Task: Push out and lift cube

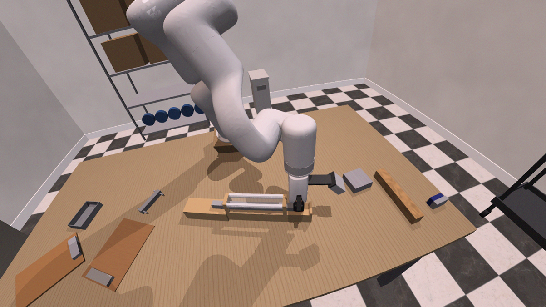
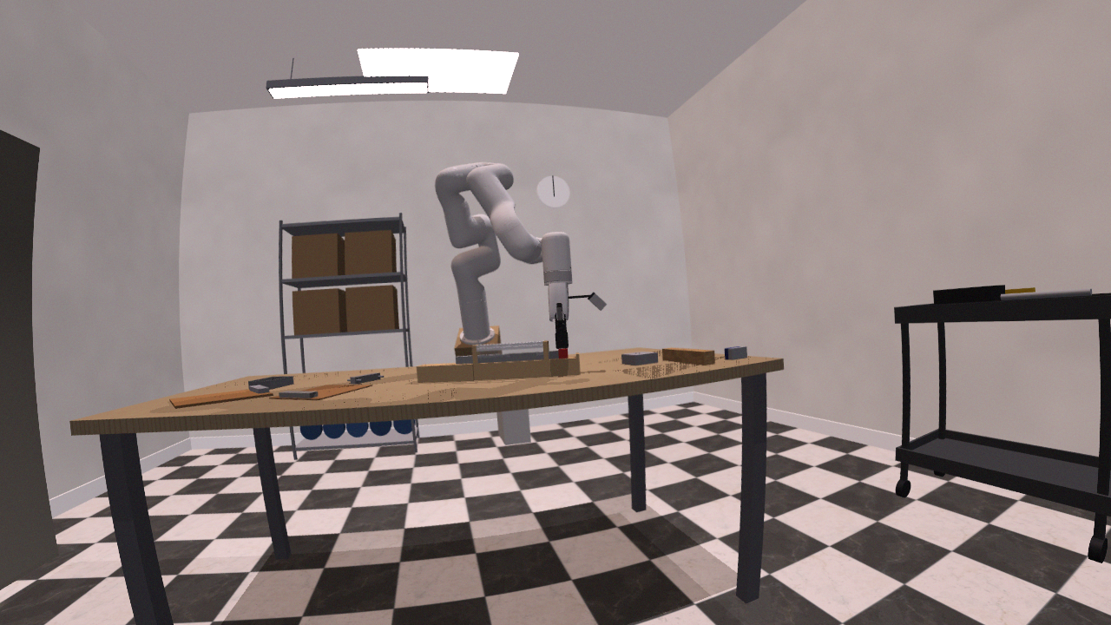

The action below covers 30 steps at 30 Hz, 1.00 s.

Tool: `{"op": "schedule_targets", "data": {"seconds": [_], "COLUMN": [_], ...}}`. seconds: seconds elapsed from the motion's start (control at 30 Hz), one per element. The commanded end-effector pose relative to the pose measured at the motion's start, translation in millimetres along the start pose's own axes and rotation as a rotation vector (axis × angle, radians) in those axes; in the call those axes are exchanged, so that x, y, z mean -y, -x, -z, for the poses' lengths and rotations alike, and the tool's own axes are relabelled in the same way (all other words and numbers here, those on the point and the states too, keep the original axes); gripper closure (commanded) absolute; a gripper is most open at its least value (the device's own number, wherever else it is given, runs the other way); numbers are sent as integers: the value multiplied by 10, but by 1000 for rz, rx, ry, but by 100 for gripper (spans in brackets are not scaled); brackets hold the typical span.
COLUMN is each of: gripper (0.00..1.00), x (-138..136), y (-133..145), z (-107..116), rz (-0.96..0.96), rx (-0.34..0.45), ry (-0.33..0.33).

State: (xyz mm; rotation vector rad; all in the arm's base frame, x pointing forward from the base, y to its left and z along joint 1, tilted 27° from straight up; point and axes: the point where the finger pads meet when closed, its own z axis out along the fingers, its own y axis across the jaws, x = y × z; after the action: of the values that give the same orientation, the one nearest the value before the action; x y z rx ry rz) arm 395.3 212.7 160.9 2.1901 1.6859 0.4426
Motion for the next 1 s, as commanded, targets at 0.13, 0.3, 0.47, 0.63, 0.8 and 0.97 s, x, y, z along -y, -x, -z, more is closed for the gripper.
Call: {"op": "schedule_targets", "data": {"seconds": [0.13, 0.3, 0.47, 0.63, 0.8, 0.97], "gripper": [57, 57, 57, 57, 57, 100], "x": [-11, -11, -11, -11, -11, -11], "y": [-10, -10, -10, -10, -10, -10], "z": [-98, -204, -233, -233, -233, -233], "rz": [-1, -1, -1, -1, -1, -1], "rx": [-2, -2, -2, -2, -2, -2], "ry": [3, 3, 3, 3, 3, 3]}}
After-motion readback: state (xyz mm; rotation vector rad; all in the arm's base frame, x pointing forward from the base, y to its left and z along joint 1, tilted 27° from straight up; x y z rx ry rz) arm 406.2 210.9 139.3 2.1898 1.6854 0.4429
